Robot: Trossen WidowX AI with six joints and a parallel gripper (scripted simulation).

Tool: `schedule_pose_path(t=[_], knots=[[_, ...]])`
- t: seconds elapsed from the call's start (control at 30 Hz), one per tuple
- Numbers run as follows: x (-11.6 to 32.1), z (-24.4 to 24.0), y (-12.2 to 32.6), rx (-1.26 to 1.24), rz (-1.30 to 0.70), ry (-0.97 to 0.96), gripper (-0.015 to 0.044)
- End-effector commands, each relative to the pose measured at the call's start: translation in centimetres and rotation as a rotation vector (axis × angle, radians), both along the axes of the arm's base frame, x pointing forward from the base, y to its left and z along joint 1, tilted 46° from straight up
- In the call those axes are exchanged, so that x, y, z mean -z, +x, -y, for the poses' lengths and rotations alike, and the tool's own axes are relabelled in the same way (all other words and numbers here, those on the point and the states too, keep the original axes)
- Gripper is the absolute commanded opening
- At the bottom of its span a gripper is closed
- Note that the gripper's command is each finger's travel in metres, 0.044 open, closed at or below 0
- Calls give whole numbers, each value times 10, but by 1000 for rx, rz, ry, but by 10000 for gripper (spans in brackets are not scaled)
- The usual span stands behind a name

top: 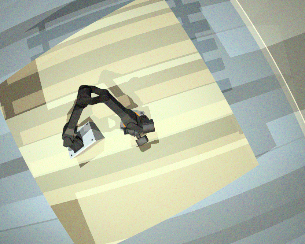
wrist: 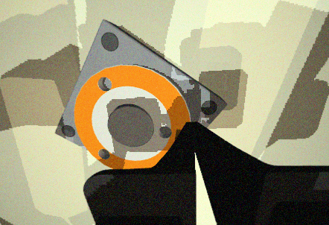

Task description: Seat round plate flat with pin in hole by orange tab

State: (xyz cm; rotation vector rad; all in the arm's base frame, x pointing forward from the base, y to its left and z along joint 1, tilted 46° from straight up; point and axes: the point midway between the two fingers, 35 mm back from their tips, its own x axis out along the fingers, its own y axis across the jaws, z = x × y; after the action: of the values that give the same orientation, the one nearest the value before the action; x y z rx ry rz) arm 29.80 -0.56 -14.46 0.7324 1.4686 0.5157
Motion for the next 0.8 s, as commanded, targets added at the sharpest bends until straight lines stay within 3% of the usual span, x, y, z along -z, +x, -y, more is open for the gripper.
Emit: schedule_pose_path(t=[0.0,0.77], knots=[[1,-2,-9,-4,-10,1,0],[-2,-6,-22,-4,-11,2,0]])
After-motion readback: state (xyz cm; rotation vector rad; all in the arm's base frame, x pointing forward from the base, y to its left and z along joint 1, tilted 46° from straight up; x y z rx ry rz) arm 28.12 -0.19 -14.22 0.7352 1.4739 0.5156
